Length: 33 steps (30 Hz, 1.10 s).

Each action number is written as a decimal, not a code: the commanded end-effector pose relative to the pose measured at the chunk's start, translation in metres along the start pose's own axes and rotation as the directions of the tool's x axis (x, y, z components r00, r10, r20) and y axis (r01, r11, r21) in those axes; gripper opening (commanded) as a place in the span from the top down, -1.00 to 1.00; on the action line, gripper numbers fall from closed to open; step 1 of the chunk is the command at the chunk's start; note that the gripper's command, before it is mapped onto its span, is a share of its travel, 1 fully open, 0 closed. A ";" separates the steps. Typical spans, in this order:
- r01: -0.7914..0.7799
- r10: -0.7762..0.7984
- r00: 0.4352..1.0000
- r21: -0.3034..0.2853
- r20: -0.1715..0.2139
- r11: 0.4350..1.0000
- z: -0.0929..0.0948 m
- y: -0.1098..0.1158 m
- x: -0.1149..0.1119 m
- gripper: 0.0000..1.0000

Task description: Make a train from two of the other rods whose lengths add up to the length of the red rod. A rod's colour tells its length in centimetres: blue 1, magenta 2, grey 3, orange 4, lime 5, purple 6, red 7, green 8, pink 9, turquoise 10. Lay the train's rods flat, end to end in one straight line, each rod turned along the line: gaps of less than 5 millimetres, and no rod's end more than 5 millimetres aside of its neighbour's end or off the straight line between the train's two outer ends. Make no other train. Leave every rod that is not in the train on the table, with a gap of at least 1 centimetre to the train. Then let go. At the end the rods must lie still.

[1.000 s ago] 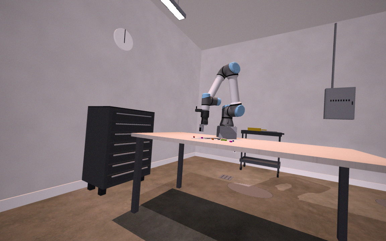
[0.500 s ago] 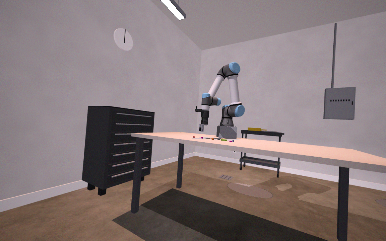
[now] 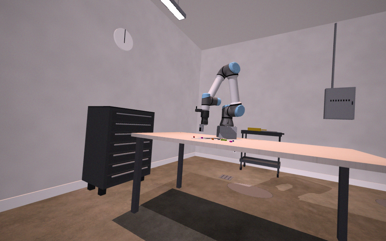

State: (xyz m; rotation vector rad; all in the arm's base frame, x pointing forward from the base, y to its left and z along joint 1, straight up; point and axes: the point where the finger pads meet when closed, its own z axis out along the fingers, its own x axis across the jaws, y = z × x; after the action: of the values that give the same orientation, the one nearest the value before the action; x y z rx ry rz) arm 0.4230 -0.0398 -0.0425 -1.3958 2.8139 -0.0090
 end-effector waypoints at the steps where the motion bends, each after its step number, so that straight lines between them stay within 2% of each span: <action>1: 0.000 0.000 1.000 0.001 0.000 1.000 0.000 0.000 0.000 -1.00; 22: -0.002 0.002 1.000 0.001 0.000 1.000 0.000 0.000 -0.001 -1.00; 33: -0.045 0.045 0.999 0.001 0.001 0.999 -0.001 0.003 -0.010 -1.00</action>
State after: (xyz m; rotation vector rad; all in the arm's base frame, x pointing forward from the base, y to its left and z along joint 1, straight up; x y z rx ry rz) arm 0.4255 -0.0332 -0.0422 -1.3540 2.8337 -0.0085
